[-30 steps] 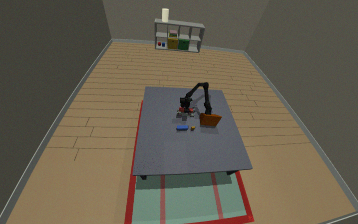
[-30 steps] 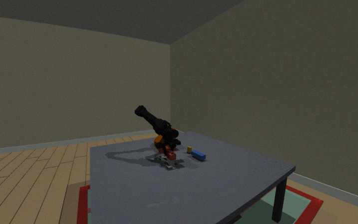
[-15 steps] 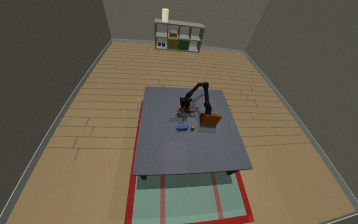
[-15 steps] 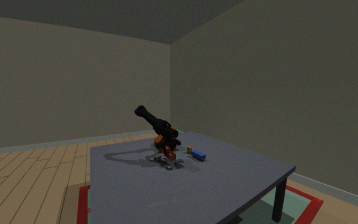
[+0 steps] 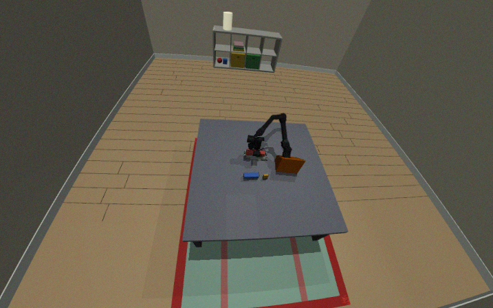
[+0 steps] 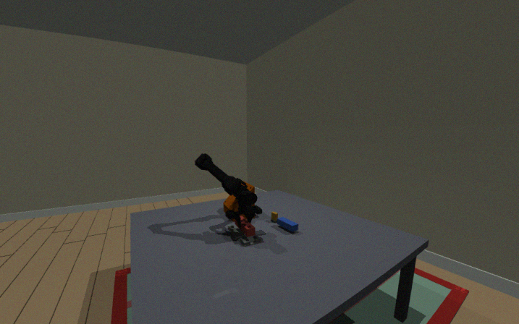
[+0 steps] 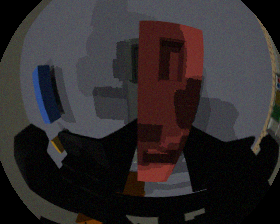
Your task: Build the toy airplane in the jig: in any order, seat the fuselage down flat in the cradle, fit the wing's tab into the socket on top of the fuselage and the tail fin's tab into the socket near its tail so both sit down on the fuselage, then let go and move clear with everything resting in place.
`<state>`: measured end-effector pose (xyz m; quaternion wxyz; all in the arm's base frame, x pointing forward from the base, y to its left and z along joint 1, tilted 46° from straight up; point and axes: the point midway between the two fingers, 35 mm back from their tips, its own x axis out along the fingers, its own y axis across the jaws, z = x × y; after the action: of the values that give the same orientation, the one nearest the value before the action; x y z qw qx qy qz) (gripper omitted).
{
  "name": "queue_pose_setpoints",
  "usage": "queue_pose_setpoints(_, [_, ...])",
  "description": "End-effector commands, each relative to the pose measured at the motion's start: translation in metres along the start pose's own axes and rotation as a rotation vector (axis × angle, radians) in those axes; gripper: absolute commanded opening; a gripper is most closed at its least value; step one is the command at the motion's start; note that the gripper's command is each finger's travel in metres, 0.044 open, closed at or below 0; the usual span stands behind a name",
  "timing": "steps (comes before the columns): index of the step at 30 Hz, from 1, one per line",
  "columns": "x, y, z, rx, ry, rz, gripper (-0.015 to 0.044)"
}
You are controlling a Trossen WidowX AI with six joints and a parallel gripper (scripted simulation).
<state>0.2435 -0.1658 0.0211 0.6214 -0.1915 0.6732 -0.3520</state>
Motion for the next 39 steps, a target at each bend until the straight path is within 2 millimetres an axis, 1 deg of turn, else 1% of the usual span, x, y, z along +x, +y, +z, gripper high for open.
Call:
queue_pose_setpoints(1, [0.007,0.000,-0.002,-0.008,0.004,-0.004,0.0195])
queue_pose_setpoints(7, [0.016,0.000,-0.002,-0.008,0.004,-0.006,0.0195])
queue_pose_setpoints(11, [0.017,0.000,-0.002,-0.008,0.004,-0.006,0.0195])
queue_pose_setpoints(16, [0.015,-0.001,-0.001,-0.001,0.003,-0.002,0.0161])
queue_pose_setpoints(21, [0.015,-0.001,-0.001,-0.001,0.003,-0.002,0.0030])
queue_pose_setpoints(36, [0.015,-0.001,-0.001,-0.001,0.003,-0.002,0.0424])
queue_pose_setpoints(37, [0.015,-0.001,-0.001,-0.001,0.003,-0.002,0.0440])
queue_pose_setpoints(39, [0.015,-0.001,-0.001,-0.001,0.003,-0.002,0.0440])
